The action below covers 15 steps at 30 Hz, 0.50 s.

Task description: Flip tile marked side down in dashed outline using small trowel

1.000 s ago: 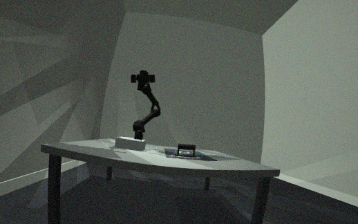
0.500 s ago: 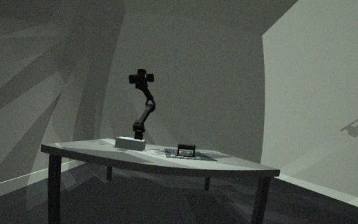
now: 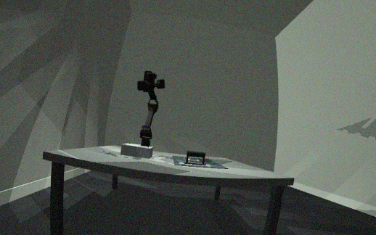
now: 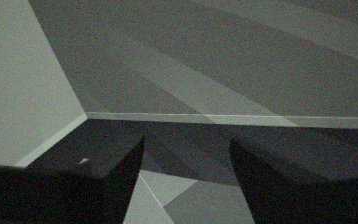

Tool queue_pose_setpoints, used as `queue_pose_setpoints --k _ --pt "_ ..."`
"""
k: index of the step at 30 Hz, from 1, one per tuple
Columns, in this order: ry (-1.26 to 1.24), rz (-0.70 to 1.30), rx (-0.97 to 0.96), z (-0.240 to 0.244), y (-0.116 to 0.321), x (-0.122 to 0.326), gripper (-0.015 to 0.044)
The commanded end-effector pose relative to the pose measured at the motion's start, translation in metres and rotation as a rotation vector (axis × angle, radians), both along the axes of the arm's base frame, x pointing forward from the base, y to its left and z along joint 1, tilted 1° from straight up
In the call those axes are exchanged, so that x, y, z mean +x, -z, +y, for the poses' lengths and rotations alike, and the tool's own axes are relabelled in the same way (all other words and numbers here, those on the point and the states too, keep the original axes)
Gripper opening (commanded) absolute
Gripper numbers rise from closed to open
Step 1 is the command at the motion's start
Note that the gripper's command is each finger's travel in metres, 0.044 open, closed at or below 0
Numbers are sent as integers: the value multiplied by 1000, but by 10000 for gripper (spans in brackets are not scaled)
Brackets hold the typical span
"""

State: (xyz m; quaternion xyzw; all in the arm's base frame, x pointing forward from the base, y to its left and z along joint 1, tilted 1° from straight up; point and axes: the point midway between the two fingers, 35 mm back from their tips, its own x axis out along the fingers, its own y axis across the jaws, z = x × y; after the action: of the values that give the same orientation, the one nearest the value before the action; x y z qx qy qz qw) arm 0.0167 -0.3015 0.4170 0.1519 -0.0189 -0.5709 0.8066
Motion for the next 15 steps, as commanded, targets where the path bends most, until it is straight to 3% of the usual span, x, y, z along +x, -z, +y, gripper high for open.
queue_pose_setpoints --k 1,15 --pt "-38 23 44 -11 9 13 270" --pt "-192 155 192 -42 57 65 270"
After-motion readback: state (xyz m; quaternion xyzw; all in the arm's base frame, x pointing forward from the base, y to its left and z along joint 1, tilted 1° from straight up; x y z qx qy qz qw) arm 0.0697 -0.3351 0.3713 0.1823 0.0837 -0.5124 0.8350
